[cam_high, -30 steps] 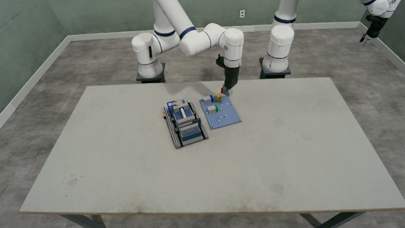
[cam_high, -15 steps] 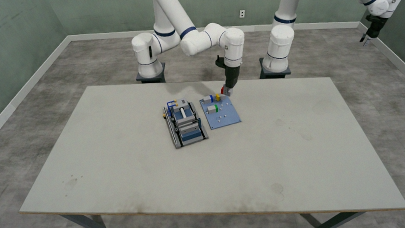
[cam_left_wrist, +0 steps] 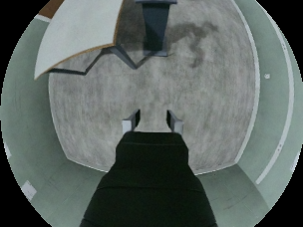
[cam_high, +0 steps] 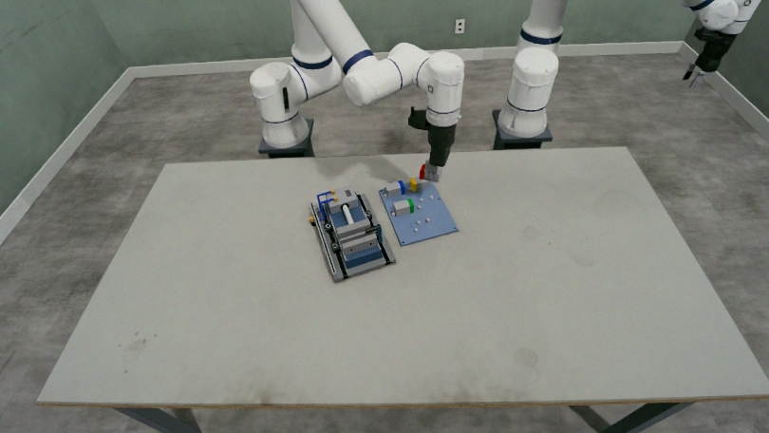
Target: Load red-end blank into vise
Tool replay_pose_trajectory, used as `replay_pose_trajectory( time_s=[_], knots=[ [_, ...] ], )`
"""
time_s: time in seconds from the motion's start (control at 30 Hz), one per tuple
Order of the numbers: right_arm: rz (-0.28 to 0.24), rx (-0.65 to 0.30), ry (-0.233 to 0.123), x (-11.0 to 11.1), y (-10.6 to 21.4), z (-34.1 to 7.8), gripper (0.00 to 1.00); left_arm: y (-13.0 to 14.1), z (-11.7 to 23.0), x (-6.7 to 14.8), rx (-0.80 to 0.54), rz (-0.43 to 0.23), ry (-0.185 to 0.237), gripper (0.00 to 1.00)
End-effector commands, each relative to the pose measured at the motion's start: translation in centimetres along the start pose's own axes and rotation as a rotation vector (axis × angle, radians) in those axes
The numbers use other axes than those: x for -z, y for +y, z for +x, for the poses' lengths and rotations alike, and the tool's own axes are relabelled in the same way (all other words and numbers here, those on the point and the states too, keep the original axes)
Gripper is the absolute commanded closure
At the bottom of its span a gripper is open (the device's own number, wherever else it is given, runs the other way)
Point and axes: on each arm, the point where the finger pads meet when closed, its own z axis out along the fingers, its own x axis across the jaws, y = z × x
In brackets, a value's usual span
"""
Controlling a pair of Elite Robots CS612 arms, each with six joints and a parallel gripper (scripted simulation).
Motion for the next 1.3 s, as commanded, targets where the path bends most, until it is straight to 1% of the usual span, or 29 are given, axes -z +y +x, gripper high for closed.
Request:
replay_pose_trajectory(
  time_s=[0.0, 0.33, 0.4, 0.9, 0.97, 1.27],
  knots=[
    [-0.002, 0.055, -0.001, 0.13, 0.07, -0.04, 1.0, 0.06, -0.01, 0.07, 0.0, -0.002, 0.0, 0.0],
    [-0.002, 0.192, -0.001, 0.13, 0.07, -0.04, 1.0, 0.06, -0.01, 0.07, 0.0, -0.002, 0.0, 0.0],
    [-0.002, 0.192, -0.001, 0.13, 0.07, -0.04, 1.0, 0.06, -0.01, 0.07, 0.0, -0.002, 0.0, 0.0],
    [-0.002, 0.397, -0.001, 0.13, 0.07, -0.04, 1.0, 0.06, -0.01, 0.07, 0.0, -0.002, 0.0, 0.0],
    [-0.002, 0.397, -0.001, 0.13, 0.07, -0.04, 1.0, 0.06, -0.01, 0.07, 0.0, -0.002, 0.0, 0.0],
    [-0.002, 0.519, -0.001, 0.13, 0.08, -0.04, 1.0, 0.06, -0.01, 0.07, 0.0, -0.002, 0.0, 0.0]
  ],
)
